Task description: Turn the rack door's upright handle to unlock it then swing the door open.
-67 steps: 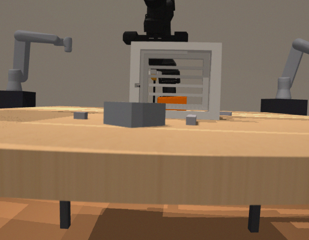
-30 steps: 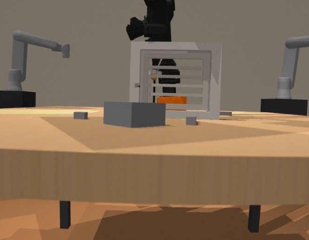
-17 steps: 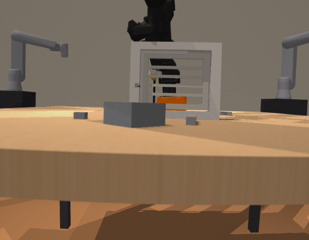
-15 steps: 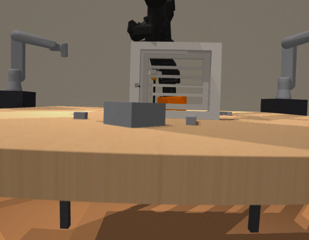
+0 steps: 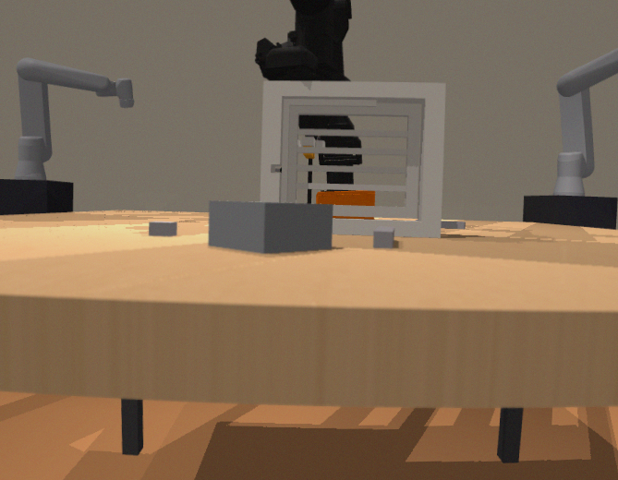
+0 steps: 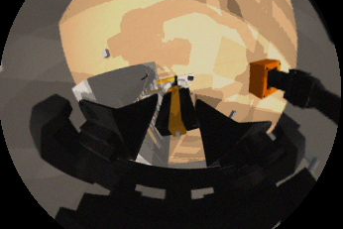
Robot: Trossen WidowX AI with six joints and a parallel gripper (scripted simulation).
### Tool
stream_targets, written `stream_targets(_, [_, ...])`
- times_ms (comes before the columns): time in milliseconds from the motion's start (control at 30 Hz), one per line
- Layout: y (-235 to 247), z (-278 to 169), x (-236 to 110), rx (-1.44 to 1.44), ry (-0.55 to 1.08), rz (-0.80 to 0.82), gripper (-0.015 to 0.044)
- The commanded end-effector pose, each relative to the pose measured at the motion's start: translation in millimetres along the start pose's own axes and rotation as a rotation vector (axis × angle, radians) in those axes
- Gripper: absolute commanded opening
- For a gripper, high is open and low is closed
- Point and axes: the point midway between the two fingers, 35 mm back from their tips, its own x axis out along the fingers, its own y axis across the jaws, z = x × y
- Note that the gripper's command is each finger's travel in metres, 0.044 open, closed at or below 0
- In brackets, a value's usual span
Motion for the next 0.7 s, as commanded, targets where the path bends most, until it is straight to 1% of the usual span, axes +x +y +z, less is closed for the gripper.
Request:
stream_targets(0, [0.5, 0.2, -1.0, -0.066, -0.001, 0.006, 0.0287])
stream_targets(667, [0.5, 0.1, -1.1, -1.057, -0.004, 0.005, 0.0287])
